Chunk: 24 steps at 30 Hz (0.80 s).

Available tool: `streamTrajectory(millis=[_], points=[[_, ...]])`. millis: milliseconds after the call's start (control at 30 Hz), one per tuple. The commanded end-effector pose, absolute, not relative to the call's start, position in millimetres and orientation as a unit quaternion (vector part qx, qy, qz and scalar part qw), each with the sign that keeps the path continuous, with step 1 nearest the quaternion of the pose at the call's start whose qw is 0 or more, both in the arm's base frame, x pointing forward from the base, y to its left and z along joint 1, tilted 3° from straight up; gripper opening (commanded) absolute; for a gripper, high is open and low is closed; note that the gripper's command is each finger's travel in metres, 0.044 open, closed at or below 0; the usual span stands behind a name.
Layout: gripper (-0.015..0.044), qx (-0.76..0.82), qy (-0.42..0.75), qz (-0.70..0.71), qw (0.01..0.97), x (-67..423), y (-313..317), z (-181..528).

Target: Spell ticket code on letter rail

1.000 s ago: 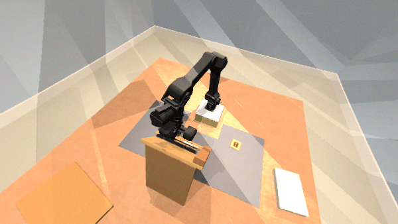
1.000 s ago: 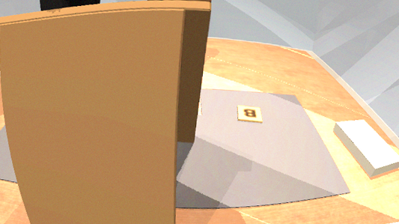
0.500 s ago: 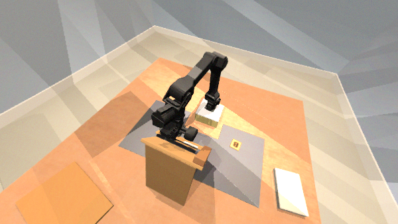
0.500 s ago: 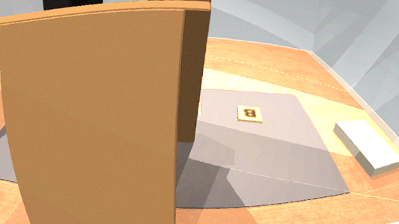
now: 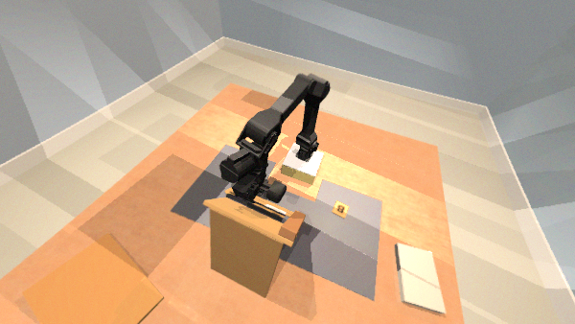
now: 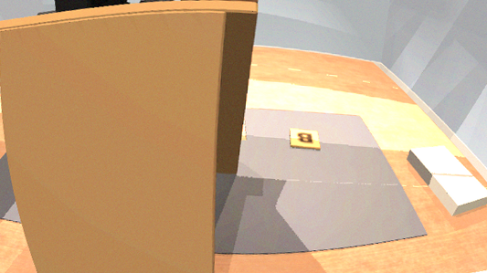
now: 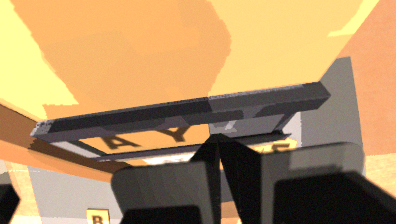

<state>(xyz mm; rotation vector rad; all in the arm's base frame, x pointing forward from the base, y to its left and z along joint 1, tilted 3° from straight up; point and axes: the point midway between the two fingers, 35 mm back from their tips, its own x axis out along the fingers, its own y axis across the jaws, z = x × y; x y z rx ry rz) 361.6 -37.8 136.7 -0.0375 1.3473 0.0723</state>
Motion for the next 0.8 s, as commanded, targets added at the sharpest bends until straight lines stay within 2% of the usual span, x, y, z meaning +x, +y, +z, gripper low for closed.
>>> streamTrajectory(millis=[0,767], points=[[0.0,-0.019,0.622,0.035,0.782,356.5,-37.8,142.4],[0.0,-0.019,0.622,0.035,0.782,343.8,-38.4,153.0]])
